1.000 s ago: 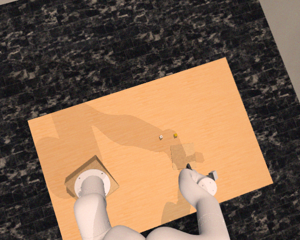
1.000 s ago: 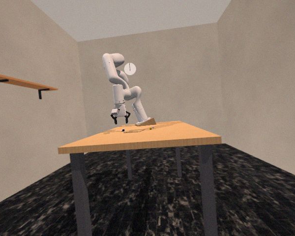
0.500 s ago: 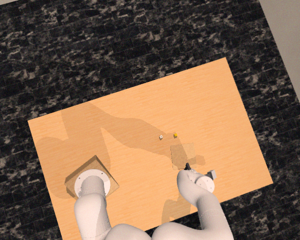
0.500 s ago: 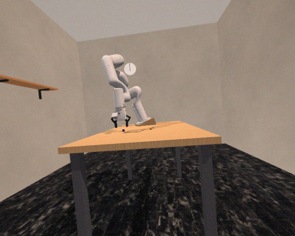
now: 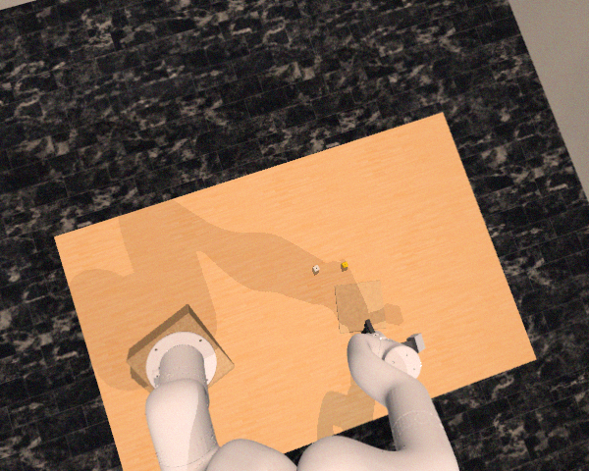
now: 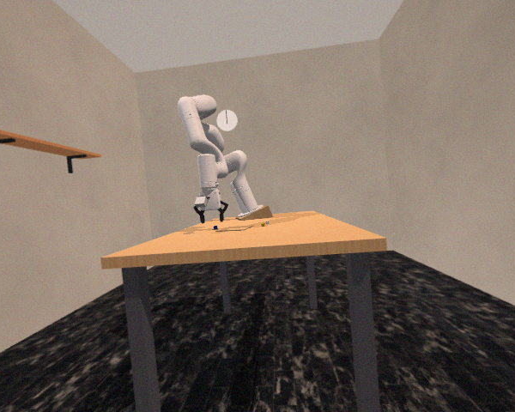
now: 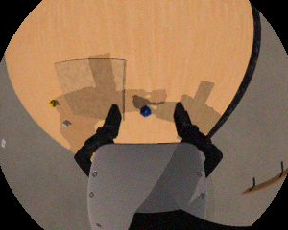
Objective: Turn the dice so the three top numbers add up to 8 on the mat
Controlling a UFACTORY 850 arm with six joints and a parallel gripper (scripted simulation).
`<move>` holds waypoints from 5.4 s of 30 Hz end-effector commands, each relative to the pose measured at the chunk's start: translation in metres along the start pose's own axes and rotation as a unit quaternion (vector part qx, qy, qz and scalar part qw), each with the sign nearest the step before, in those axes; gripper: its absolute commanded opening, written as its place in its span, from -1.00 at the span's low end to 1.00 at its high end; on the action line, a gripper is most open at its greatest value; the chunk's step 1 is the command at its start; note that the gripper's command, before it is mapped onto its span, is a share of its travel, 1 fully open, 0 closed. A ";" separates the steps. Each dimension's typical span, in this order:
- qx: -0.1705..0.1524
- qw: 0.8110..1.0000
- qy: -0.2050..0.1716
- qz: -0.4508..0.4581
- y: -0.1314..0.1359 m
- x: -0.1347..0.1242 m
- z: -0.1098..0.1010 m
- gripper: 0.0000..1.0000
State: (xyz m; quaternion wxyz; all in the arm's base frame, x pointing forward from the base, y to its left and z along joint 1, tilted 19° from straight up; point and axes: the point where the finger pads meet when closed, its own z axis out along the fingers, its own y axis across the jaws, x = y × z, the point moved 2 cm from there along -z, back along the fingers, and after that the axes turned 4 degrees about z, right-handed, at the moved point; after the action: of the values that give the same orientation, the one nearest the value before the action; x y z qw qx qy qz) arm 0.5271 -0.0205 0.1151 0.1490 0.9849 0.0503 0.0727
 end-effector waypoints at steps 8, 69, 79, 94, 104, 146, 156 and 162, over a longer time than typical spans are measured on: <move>0.000 1.000 0.001 0.000 0.000 0.001 -0.001 1.00; 0.000 1.000 0.001 0.000 -0.243 0.025 -0.001 1.00; 0.000 1.000 0.001 0.000 -0.243 0.025 -0.001 1.00; 0.000 1.000 0.001 0.000 -0.243 0.025 -0.001 1.00; 0.000 1.000 0.001 0.000 -0.243 0.025 -0.001 1.00; 0.000 1.000 0.001 0.000 -0.255 -0.060 0.000 1.00; 0.000 1.000 0.001 0.000 -0.255 -0.060 0.000 1.00; 0.000 1.000 0.001 0.000 -0.255 -0.060 0.000 1.00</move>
State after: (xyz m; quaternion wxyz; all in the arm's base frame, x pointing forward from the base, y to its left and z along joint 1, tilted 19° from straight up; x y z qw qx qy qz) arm 0.4475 0.2140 0.0306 0.1493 0.9848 0.0503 0.0728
